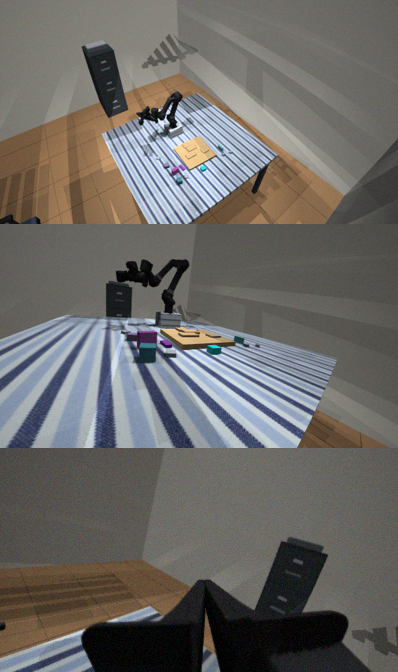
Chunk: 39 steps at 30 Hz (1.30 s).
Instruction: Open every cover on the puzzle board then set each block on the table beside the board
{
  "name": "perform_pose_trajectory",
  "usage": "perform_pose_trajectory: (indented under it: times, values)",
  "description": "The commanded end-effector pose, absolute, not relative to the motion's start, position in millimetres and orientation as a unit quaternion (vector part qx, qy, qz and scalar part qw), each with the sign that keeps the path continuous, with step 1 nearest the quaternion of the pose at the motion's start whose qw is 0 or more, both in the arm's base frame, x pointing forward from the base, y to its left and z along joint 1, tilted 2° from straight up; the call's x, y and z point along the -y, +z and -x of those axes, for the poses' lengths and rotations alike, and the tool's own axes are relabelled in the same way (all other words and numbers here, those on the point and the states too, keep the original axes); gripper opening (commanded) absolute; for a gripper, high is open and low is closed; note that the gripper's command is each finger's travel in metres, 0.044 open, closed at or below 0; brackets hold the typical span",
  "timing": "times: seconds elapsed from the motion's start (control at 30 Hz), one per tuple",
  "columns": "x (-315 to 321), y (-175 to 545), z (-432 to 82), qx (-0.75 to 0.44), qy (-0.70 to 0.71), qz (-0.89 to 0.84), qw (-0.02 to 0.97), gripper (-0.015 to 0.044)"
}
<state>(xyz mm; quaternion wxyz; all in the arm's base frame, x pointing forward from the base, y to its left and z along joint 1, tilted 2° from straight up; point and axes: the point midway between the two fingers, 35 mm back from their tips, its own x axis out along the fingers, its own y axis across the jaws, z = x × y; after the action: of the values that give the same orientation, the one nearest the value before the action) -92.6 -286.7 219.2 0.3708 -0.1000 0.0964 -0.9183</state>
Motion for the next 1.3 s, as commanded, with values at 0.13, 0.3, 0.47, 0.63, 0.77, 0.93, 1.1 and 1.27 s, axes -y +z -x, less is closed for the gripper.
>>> perform_pose_trajectory:
  times: [0.13, 0.3, 0.47, 0.63, 0.77, 0.93, 1.1, 1.27]
  values:
    - [308.2, 211.6, 63.7, -0.109, -0.89, 0.089, 0.434, 0.0]
    - [320.4, 207.0, 41.4, -0.119, -0.869, 0.082, 0.472, 0.0]
    - [330.6, 202.0, 17.9, -0.129, -0.847, 0.075, 0.51, 0.0]
    - [338.7, 196.4, -6.4, -0.141, -0.824, 0.068, 0.545, 0.0]
    - [343.7, 191.6, -26.4, -0.15, -0.804, 0.062, 0.573, 0.0]
    - [347.8, 185.7, -52.0, -0.162, -0.777, 0.054, 0.606, 0.0]
    - [349.7, 179.4, -77.9, -0.174, -0.75, 0.046, 0.637, 0.0]
    - [349.1, 172.7, -103.9, -0.187, -0.721, 0.039, 0.666, 0.0]
